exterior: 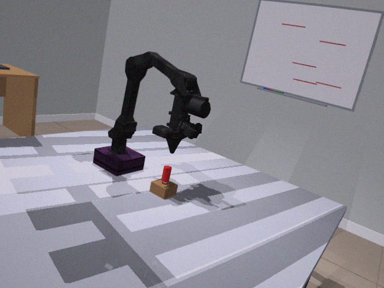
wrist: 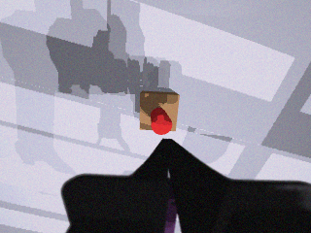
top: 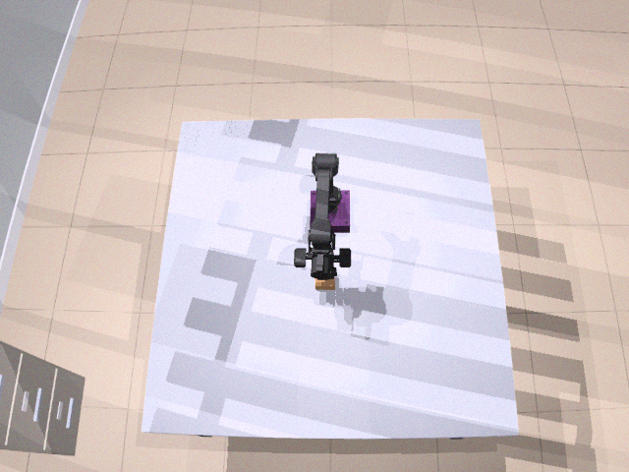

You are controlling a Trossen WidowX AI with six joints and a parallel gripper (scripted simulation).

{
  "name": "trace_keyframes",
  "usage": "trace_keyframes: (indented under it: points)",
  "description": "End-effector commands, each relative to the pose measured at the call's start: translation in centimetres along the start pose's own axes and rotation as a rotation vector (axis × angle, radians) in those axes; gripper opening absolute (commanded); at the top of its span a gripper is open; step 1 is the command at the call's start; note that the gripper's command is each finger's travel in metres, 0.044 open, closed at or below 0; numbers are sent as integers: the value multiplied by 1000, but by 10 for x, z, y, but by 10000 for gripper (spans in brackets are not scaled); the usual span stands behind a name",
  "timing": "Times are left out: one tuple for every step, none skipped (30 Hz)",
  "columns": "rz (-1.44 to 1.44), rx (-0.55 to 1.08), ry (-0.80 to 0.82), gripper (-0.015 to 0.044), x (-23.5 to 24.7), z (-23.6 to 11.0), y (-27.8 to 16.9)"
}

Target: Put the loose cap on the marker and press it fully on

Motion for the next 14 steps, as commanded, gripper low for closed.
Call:
trace_keyframes:
  points:
    - [2,-17,1,0,0,-33,-3]
    - [2,-17,1,0,0,-33,-3]
    - [2,-17,1,0,0,-33,-3]
    - [2,-17,1,0,0,-33,-3]
    - [2,-17,1,26,0,-33,-3]
    - [2,-17,1,52,0,-33,-3]
    - [2,-17,1,79,0,-33,-3]
    - [2,-17,1,105,0,-33,-3]
    - [2,-17,1,131,0,-33,-3]
    - [2,-17,1,158,0,-33,-3]
    - [2,-17,1,184,0,-33,-3]
    - [2,-17,1,210,0,-33,-3]
    - [2,-17,1,236,0,-33,-3]
    - [2,-17,1,262,0,-33,-3]
Point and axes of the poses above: the point midway between the two fingers, 35 mm back from their tips, its own z axis out along the fingers, its own x axis across the jaws, y = z × x, the point moved 6 cm from there along -z, back along the fingers, and after that the axes turned 8 degrees about z, right-handed, at the moved point
